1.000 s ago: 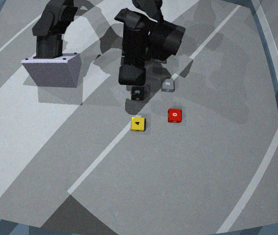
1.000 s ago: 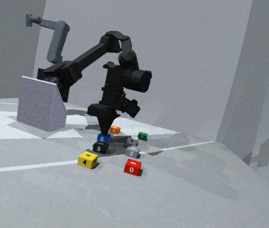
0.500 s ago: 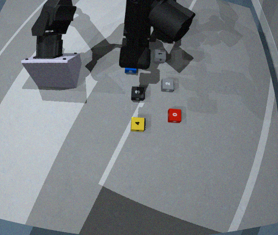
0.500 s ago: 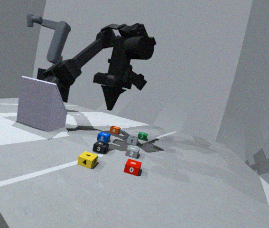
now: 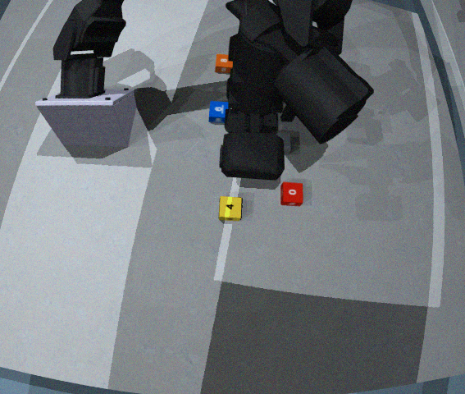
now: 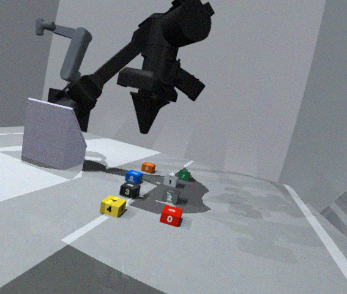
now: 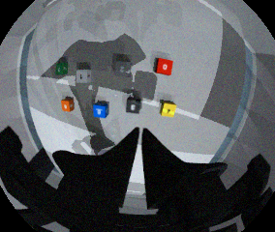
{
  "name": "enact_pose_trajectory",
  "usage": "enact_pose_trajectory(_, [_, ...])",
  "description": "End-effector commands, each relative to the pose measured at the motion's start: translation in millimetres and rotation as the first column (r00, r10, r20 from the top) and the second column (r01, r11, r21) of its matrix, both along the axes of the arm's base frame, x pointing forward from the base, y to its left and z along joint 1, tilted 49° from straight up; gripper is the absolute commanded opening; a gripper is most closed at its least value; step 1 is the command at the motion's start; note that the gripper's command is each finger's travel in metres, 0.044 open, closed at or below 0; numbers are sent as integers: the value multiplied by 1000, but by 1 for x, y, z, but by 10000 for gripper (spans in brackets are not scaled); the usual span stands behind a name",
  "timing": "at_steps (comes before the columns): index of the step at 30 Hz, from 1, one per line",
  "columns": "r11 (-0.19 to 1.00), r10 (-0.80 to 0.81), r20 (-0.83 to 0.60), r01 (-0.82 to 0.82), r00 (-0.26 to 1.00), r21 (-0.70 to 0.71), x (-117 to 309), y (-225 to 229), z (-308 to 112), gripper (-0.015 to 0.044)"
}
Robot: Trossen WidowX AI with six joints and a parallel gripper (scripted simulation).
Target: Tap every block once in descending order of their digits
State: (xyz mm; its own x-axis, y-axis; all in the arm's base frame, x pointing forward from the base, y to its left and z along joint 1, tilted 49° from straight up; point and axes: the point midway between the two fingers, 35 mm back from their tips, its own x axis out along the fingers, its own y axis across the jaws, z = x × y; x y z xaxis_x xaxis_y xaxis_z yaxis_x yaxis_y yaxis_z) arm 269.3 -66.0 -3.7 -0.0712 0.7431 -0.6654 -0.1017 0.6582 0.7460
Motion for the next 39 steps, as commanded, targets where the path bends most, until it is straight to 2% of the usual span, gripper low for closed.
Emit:
enact_pose_trajectory(1, [1000, 0, 5, 0, 1000, -4, 8, -33, -41, 20])
enact_pose_trajectory(3, [1000, 0, 6, 0, 1000, -3, 9, -43, -56, 20])
enact_pose_trajectory(10, [1000, 0, 6, 0, 1000, -3, 9, -42, -60, 20])
enact_pose_trajectory(16, [1000, 0, 7, 0, 1000, 1, 4, 15, -110, 20])
enact_pose_trajectory(39, [1000, 0, 7, 0, 1000, 2, 2, 35, -127, 20])
